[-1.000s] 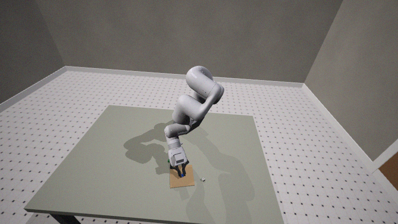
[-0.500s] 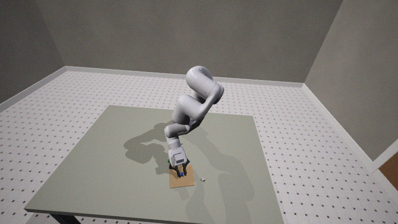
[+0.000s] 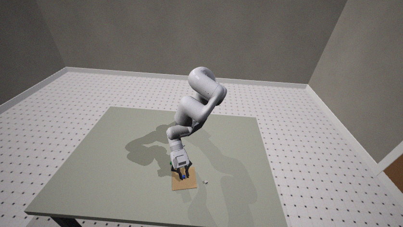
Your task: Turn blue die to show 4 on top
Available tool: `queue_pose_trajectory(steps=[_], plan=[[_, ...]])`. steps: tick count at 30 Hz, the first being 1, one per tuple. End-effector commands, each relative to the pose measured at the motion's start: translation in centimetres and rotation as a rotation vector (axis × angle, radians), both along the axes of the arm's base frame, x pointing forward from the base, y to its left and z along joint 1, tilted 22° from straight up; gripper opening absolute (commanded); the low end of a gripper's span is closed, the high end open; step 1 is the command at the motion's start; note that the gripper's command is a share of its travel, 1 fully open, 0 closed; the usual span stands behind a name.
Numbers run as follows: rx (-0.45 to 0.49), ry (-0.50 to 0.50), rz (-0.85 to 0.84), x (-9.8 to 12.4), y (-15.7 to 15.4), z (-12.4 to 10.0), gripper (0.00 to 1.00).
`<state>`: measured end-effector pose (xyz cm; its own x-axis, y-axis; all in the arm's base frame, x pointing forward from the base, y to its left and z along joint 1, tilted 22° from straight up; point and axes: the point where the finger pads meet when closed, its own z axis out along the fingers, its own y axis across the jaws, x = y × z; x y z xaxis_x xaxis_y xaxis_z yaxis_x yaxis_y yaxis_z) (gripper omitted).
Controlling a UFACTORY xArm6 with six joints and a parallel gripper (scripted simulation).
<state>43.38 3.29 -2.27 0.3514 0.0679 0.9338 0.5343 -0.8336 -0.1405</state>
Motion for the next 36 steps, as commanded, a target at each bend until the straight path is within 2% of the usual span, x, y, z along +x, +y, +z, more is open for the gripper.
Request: queue_pose_trajectory(steps=[1, 30, 36], plan=[[-0.001, -0.002, -0.001, 0.06, -0.04, 0.06, 0.31], [-0.001, -0.002, -0.001, 0.04, -0.06, 0.07, 0.31], [-0.001, -0.002, -0.001, -0.80, -0.66, 0.43, 0.31]])
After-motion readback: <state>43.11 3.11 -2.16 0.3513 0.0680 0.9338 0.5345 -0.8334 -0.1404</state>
